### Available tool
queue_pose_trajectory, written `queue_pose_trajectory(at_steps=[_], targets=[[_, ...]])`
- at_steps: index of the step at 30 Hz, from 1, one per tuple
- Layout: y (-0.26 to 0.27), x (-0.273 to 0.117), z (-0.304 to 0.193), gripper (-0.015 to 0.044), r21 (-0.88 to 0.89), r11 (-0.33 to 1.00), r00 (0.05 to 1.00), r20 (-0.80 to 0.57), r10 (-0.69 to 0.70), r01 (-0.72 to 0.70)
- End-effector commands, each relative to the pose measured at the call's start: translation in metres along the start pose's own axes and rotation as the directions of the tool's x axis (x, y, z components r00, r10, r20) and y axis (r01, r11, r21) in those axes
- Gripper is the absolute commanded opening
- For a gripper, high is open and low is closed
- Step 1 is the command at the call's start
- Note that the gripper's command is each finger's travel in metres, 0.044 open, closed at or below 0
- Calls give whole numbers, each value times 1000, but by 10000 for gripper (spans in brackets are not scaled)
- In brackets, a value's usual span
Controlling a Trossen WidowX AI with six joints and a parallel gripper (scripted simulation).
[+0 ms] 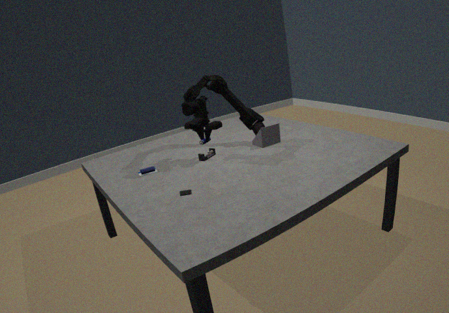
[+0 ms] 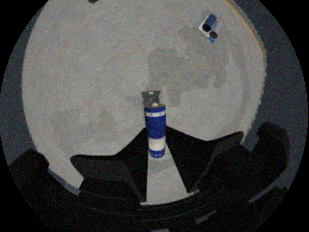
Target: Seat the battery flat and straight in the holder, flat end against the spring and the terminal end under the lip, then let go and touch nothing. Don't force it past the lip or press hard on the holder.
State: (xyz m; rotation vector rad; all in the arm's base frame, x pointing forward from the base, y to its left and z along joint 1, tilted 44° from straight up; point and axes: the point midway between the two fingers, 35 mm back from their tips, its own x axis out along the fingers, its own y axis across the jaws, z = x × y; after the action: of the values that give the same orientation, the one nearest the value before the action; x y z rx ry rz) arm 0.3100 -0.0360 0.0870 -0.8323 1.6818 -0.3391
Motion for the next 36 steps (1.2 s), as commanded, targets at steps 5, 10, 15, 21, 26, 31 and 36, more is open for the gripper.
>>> queue_pose_trajectory(at_steps=[5,10,15,21,26,31,36], targets=[[0,12,3,76,10,1000,998,65,11,-12],[1,21,5,76,5,1000,993,119,17,-18],[0,29,6,76,-1,1000,985,173,19,-19],[-1,37,6,76,-7,1000,971,238,15,-14],[-2,39,6,76,-10,1000,967,254,16,-14],[-2,42,5,76,-10,1000,960,279,22,-20],[-2,45,4,76,-11,1000,951,308,28,-25]])
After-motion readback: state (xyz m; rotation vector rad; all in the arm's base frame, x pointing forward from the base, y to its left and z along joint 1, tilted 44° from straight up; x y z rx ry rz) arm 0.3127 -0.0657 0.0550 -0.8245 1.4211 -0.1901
